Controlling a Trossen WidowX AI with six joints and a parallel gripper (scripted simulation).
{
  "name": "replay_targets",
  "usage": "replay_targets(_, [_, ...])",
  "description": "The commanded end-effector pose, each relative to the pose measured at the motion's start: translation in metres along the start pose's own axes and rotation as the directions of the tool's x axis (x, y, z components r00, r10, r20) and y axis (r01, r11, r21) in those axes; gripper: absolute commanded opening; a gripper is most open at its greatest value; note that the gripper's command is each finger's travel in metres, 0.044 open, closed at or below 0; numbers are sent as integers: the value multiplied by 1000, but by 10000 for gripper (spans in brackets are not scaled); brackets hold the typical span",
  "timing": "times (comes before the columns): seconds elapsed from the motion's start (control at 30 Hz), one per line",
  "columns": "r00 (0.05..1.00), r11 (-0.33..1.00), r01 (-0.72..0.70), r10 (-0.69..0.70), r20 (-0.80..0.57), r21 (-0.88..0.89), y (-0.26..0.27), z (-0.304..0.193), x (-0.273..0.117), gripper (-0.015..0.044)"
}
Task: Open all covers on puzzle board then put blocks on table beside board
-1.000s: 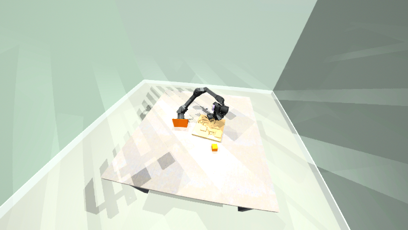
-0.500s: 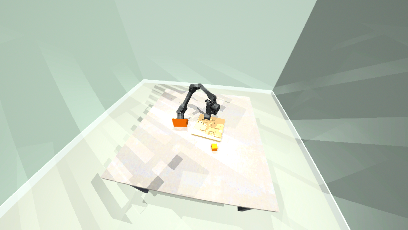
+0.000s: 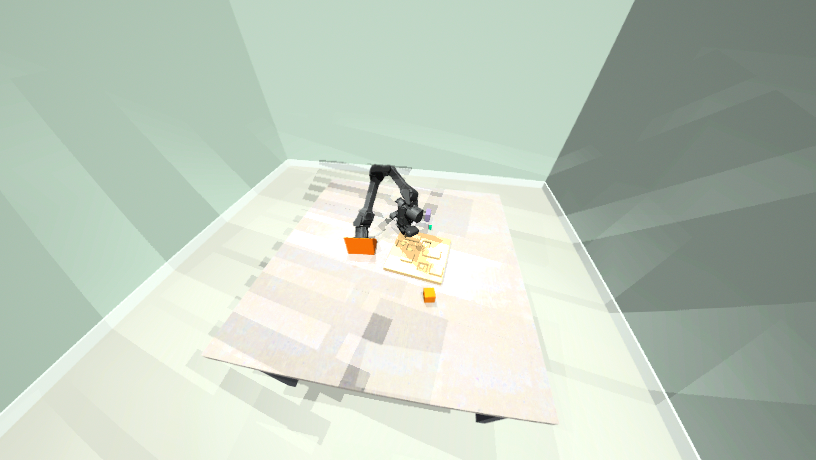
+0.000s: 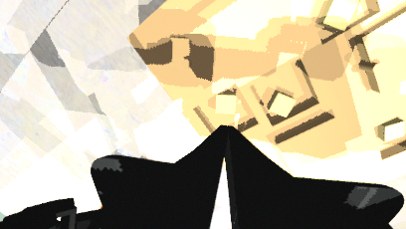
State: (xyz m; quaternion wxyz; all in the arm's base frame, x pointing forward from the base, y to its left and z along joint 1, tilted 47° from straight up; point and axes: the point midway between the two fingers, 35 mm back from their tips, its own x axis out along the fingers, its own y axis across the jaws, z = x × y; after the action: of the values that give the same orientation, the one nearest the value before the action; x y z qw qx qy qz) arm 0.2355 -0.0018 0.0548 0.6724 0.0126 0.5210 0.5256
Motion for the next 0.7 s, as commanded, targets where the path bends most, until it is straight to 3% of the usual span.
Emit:
replay_targets(0.0, [1000,998,6,-6,-1,-59,2,-3,1,0])
replay_targets(0.67, [1000,998,5,-5,0,-60,0,-4,52,0])
